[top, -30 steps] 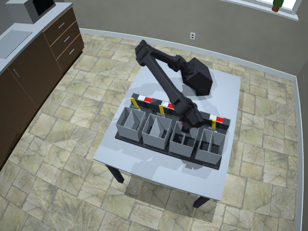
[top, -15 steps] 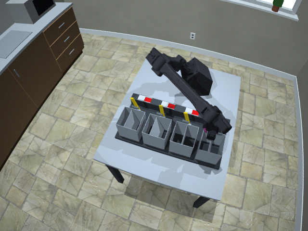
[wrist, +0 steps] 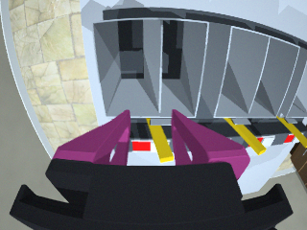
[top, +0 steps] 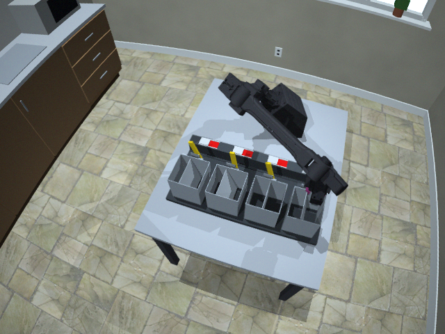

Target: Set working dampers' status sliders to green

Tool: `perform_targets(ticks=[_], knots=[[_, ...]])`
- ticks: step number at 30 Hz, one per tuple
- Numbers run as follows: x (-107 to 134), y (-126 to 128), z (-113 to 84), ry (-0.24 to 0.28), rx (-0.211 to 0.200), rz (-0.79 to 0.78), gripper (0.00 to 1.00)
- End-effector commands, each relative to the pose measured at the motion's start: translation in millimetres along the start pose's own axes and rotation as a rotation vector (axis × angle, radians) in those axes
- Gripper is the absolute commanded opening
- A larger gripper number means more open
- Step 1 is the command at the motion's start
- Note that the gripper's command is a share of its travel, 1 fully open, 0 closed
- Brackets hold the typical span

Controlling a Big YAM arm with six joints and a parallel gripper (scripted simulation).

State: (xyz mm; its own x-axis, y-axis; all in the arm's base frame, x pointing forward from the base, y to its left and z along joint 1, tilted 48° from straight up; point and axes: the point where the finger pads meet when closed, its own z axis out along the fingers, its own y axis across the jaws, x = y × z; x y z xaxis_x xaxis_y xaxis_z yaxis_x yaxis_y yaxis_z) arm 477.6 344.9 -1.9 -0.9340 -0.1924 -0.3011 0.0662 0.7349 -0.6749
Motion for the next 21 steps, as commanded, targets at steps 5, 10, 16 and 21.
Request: perform_targets(ticks=[5, 10, 16, 21], knots=[[1.4, -1.0, 15.6, 0.026, 0.018, 0.016, 0.36], [-1.1, -3.6, 12.0, 0.022, 0.013, 0.022, 0.36], [-1.1, -3.6, 12.0, 0.022, 0.013, 0.022, 0.36], [-1.1, -3.6, 12.0, 0.022, 0.013, 0.022, 0.36]])
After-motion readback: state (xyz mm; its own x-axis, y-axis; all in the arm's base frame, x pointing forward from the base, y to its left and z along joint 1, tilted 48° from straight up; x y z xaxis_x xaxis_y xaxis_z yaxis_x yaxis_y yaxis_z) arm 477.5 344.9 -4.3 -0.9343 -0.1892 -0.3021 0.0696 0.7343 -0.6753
